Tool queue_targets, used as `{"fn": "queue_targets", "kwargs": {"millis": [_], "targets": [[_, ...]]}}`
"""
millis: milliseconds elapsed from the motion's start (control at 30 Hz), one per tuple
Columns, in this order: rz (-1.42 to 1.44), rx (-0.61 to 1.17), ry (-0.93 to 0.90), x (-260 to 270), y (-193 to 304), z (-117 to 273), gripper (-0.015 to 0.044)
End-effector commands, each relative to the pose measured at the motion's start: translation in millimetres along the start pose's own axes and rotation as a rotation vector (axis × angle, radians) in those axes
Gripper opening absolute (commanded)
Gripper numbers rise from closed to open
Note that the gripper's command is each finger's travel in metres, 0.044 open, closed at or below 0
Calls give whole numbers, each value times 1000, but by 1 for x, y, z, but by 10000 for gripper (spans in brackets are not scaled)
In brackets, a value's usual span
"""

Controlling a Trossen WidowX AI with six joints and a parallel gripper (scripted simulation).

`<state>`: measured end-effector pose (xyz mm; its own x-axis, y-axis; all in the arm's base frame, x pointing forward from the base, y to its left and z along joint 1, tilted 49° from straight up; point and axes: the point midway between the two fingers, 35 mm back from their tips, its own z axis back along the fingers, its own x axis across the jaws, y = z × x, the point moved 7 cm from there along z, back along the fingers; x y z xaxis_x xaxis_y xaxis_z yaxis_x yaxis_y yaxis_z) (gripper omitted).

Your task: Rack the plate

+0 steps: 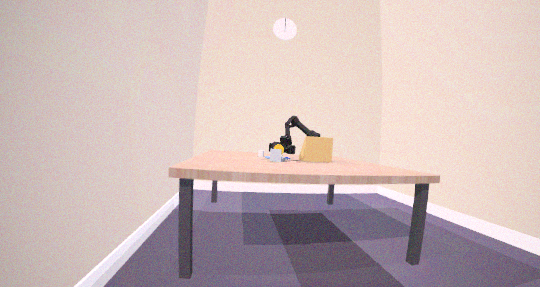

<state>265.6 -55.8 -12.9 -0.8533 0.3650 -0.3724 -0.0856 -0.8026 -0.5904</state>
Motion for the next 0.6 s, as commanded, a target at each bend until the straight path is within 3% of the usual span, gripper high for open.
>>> {"fn": "queue_targets", "kwargs": {"millis": [0, 567], "targets": [[-5, -1, -8, 6, -1, -6, 0], [-10, 9, -7, 9, 14, -6, 0]]}}
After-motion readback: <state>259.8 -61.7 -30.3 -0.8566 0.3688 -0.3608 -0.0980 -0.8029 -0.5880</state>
